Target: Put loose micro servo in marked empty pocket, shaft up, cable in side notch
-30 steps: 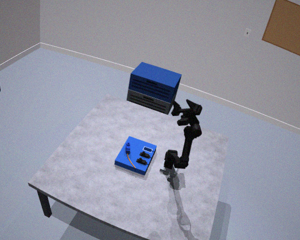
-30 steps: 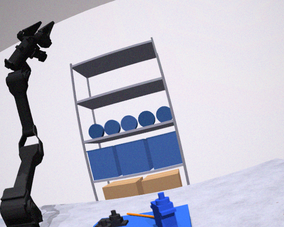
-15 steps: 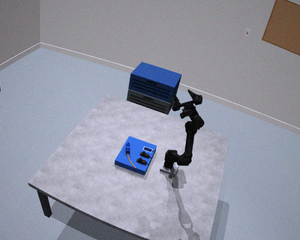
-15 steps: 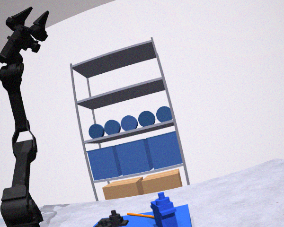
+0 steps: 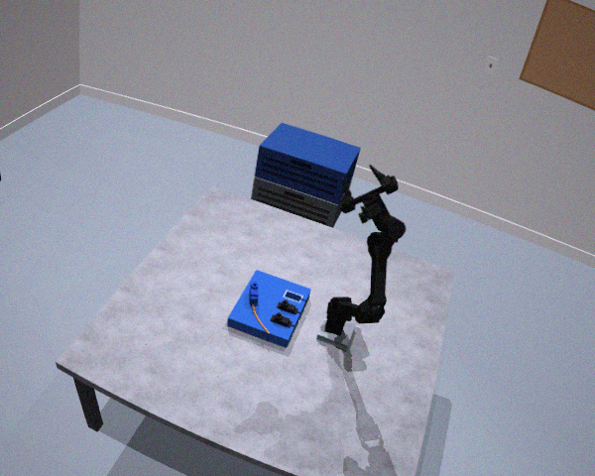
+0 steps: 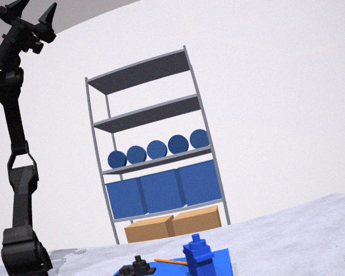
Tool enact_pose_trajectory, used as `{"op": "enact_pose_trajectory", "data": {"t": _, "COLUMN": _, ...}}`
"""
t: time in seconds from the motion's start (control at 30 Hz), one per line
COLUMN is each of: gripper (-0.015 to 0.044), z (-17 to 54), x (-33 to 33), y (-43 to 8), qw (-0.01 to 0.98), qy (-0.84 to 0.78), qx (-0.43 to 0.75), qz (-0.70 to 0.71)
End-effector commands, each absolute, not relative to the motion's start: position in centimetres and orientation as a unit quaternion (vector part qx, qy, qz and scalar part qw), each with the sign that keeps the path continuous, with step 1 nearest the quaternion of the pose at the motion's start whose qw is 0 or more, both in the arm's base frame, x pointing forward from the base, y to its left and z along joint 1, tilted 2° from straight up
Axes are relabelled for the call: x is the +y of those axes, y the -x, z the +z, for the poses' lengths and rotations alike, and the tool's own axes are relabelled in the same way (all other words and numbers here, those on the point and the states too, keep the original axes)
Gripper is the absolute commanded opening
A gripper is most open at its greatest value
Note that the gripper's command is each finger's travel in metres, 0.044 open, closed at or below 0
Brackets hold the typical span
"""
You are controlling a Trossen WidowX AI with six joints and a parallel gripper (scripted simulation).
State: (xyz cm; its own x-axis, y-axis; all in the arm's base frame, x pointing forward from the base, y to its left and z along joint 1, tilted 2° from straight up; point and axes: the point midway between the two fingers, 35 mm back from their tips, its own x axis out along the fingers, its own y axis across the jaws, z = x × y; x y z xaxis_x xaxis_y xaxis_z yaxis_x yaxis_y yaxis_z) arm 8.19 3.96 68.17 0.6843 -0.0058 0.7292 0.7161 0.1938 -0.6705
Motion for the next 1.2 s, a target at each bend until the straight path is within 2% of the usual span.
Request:
{"op": "enact_pose_trajectory", "data": {"t": 0.0, "gripper": 0.044, "z": 68.1, "x": 2.7, "y": -8.7, "qw": 0.728, "qy": 0.562, "qx": -0.303, "qz": -0.251}}
{"op": "enact_pose_trajectory", "data": {"t": 1.17, "gripper": 0.044, "z": 65.8, "x": -4.5, "y": -13.7, "qw": 0.855, "qy": 0.39, "qx": -0.278, "qz": -0.198}}
